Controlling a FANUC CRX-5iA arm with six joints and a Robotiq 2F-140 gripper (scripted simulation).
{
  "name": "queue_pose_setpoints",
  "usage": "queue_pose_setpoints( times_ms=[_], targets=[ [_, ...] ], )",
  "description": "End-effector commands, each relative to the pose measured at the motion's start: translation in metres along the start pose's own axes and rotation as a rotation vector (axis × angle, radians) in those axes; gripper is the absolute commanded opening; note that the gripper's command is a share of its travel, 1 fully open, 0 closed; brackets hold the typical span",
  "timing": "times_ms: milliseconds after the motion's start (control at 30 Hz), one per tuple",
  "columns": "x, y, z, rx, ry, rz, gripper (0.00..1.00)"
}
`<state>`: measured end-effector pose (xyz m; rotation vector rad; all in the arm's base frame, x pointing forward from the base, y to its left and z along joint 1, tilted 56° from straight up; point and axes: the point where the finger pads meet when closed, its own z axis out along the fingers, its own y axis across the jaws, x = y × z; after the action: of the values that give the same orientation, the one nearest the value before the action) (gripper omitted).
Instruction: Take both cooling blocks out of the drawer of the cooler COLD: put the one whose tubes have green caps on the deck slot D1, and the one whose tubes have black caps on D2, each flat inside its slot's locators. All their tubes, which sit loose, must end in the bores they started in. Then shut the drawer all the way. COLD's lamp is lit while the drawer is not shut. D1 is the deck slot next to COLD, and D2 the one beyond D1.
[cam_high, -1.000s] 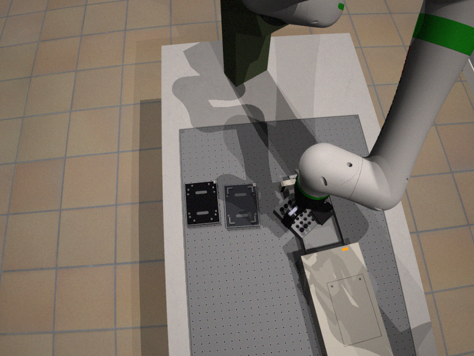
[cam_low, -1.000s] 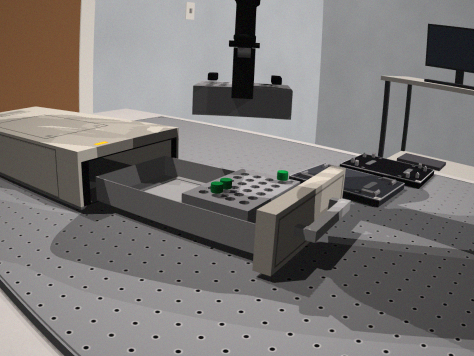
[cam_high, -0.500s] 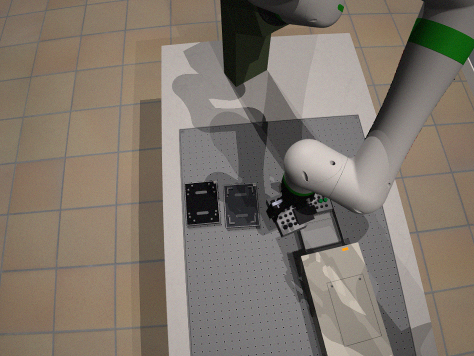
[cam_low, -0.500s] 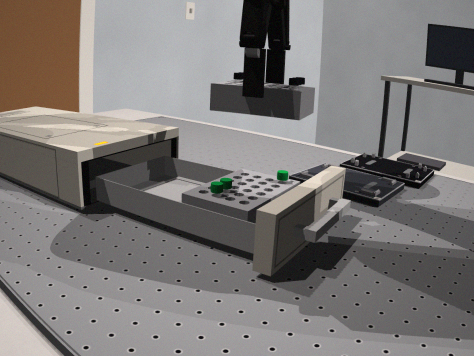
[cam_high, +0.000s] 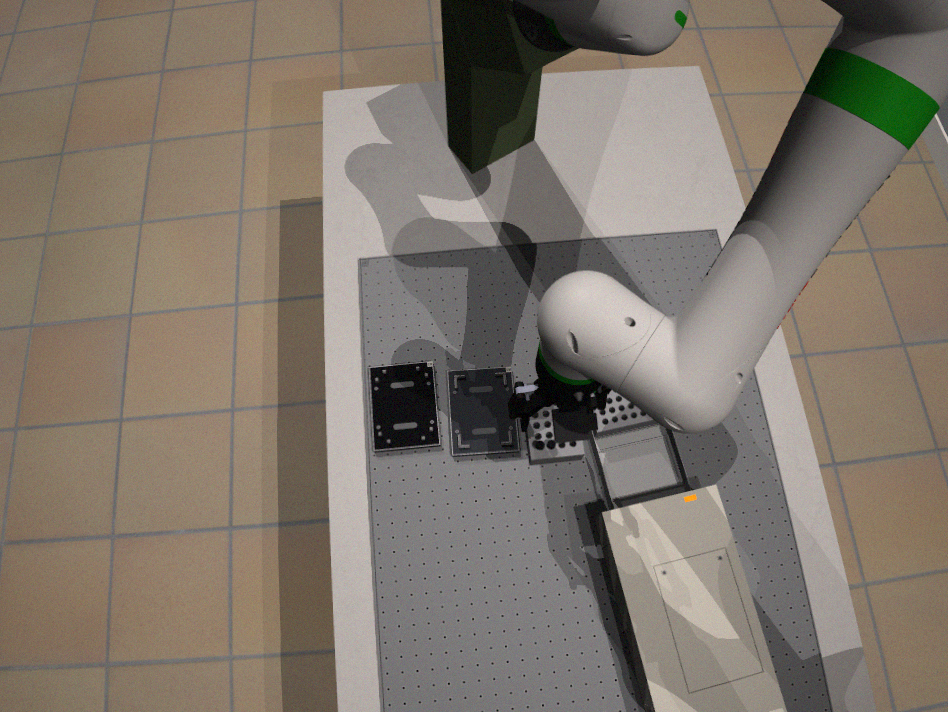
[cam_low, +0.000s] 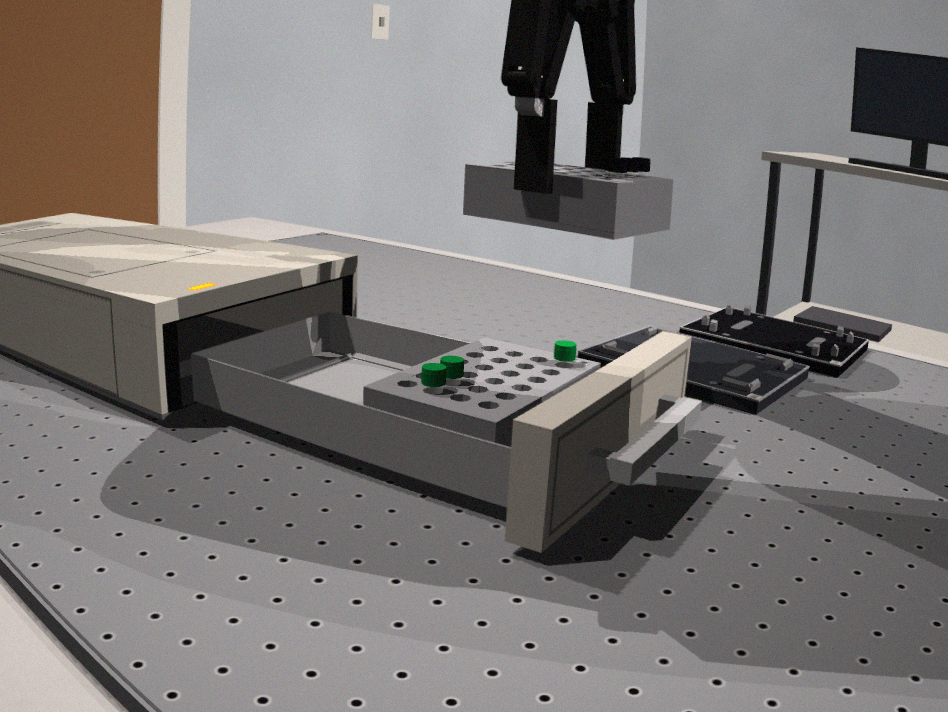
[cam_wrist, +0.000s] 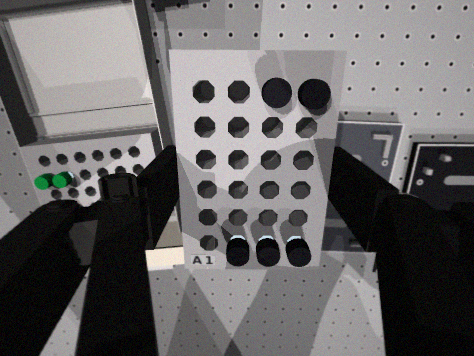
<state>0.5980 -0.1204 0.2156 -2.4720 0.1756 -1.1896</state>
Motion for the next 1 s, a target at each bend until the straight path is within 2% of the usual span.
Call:
queue_pose_setpoints(
  times_ms=[0,967],
  targets=[
    [-0.002,0.008,-0.001,-0.001,0.001,-0.002,0.1],
    [-0.027,0.07,-0.001,-0.001,0.001,-0.002,0.1]
  ],
)
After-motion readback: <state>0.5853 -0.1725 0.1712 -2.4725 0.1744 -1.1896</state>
